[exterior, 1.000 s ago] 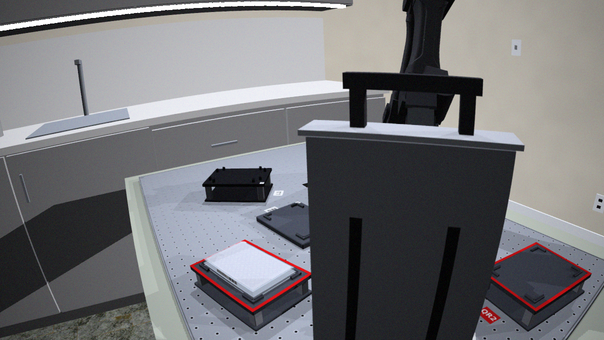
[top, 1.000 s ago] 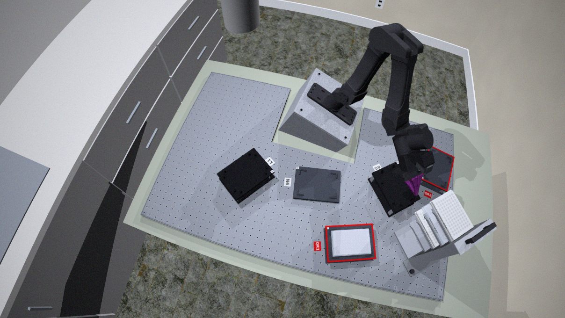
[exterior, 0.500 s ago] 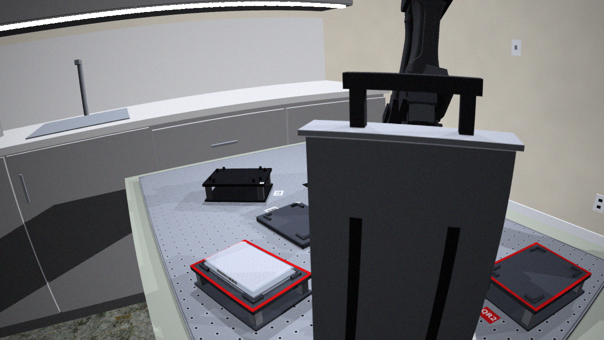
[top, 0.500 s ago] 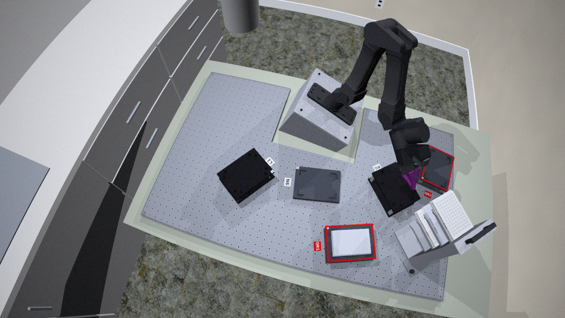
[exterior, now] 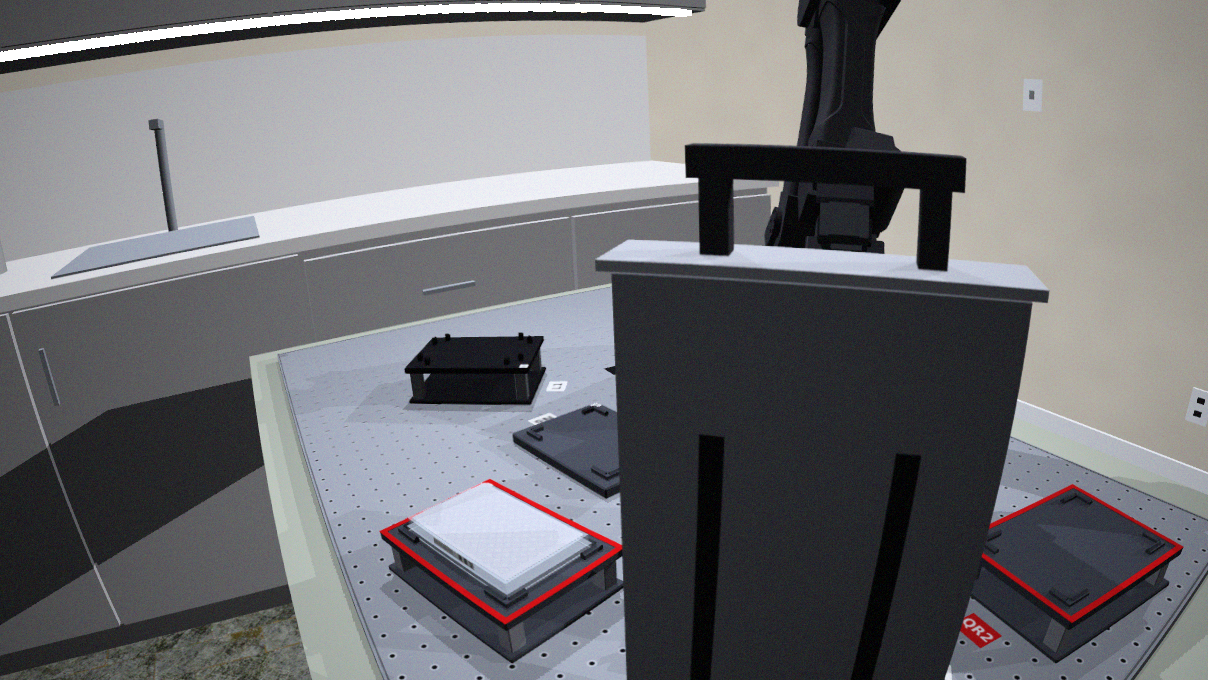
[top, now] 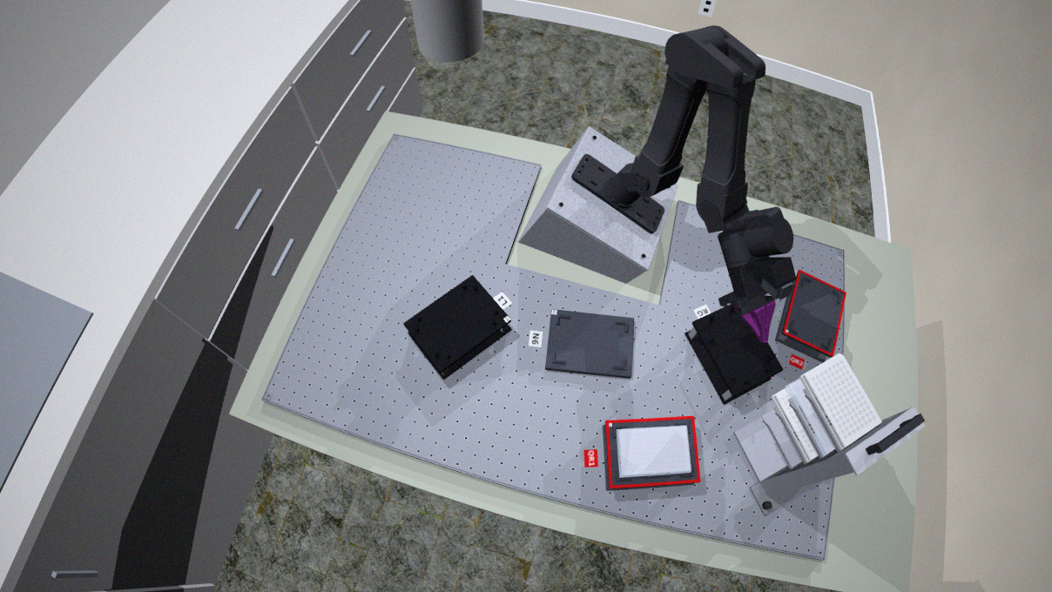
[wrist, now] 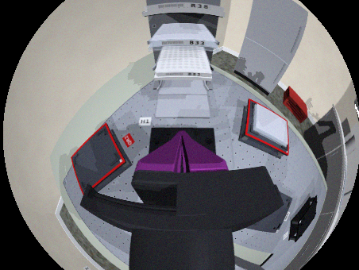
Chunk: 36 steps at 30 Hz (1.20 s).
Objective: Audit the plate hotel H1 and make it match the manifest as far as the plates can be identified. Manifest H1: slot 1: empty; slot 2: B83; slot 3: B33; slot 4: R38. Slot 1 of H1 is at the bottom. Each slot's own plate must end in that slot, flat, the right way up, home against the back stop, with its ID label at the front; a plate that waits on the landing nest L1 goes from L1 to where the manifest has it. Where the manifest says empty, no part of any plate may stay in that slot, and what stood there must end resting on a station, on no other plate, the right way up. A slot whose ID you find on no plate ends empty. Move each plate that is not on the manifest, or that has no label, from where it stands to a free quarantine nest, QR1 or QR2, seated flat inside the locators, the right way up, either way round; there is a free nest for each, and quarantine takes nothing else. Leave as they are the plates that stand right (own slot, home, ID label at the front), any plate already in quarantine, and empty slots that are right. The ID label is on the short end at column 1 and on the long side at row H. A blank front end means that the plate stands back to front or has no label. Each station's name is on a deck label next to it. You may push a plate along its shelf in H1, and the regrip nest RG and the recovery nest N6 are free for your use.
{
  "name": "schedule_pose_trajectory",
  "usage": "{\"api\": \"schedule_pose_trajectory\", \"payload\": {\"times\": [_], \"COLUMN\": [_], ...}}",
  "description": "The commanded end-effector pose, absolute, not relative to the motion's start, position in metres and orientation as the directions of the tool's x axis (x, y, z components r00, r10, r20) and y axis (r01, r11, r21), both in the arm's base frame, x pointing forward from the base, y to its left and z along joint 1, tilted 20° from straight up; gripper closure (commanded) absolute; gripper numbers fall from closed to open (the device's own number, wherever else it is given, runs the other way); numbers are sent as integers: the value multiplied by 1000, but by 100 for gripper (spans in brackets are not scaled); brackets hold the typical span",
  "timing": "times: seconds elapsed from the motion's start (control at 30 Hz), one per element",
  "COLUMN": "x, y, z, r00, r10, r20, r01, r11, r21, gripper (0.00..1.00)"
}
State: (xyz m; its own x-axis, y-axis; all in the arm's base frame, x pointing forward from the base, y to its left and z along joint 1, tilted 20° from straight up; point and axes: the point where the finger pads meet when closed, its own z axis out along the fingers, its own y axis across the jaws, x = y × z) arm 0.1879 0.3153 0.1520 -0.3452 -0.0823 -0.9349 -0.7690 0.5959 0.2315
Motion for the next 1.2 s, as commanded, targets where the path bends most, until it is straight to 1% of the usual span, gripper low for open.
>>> {"api": "schedule_pose_trajectory", "payload": {"times": [0.0, 0.27, 0.3, 0.4, 0.83, 0.87, 0.93, 1.0, 1.03, 1.17], "x": [184, 177, 181, 183, 183, 181, 181, 181, 183, 183], "y": [307, 298, 303, 305, 291, 291, 291, 291, 291, 291], "z": [156, 152, 168, 176, 202, 189, 189, 189, 202, 202], "r00": [-343, -344, -329, -318, -317, -333, -333, -333, -317, -317], "r10": [-62, -61, -30, -9, -31, -51, -51, -51, -31, -31], "r20": [-937, -937, -944, -948, -948, -942, -942, -942, -948, -948], "r01": [-761, -759, -761, -763, -765, -763, -763, -763, -765, -765], "r11": [603, 605, 601, 596, 598, 601, 601, 601, 598, 599], "r21": [239, 239, 246, 250, 237, 237, 237, 237, 237, 236], "gripper": [100, 100, 100, 100, 100, 100, 100, 100, 100, 100]}}
